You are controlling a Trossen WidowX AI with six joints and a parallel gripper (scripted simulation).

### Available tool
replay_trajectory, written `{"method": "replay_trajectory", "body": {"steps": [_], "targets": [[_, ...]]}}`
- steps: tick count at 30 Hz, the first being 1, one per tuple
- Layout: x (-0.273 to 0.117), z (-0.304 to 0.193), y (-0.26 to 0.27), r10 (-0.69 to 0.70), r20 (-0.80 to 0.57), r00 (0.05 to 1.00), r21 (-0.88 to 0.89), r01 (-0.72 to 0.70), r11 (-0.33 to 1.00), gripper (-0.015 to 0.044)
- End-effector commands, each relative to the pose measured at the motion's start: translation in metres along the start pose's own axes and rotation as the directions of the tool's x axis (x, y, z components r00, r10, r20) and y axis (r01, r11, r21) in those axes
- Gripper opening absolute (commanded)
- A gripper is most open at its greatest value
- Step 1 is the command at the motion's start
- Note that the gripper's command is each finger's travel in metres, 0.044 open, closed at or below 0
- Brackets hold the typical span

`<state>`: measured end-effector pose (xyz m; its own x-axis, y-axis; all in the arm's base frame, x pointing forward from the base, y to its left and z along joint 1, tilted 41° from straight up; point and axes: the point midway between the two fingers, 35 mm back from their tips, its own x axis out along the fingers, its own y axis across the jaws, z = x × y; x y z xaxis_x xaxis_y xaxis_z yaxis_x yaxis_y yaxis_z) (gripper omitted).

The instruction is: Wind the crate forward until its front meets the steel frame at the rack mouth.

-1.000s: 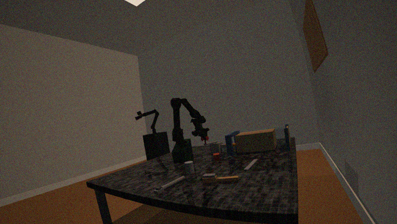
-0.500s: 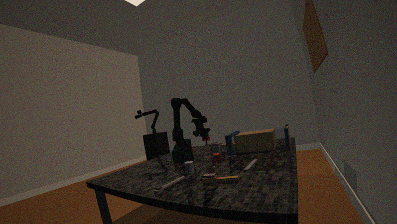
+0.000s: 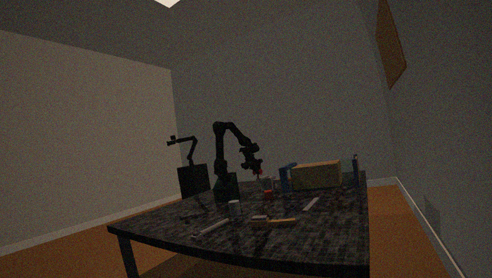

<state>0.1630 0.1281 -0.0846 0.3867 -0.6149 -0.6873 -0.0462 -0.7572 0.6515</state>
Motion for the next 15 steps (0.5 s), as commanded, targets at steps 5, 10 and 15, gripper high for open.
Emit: {"method": "replay_trajectory", "body": {"steps": [5, 10, 15], "targets": [[0.007, -0.014, 0.001, 0.002, -0.010, 1.000, 0.016, -0.001, 1.000, 0.0000], [0.009, -0.020, 0.002, 0.002, -0.010, 1.000, 0.016, -0.002, 1.000, 0.0000], [0.012, -0.026, 0.001, 0.002, -0.011, 1.000, 0.016, -0.002, 1.000, 0.0000]]}}
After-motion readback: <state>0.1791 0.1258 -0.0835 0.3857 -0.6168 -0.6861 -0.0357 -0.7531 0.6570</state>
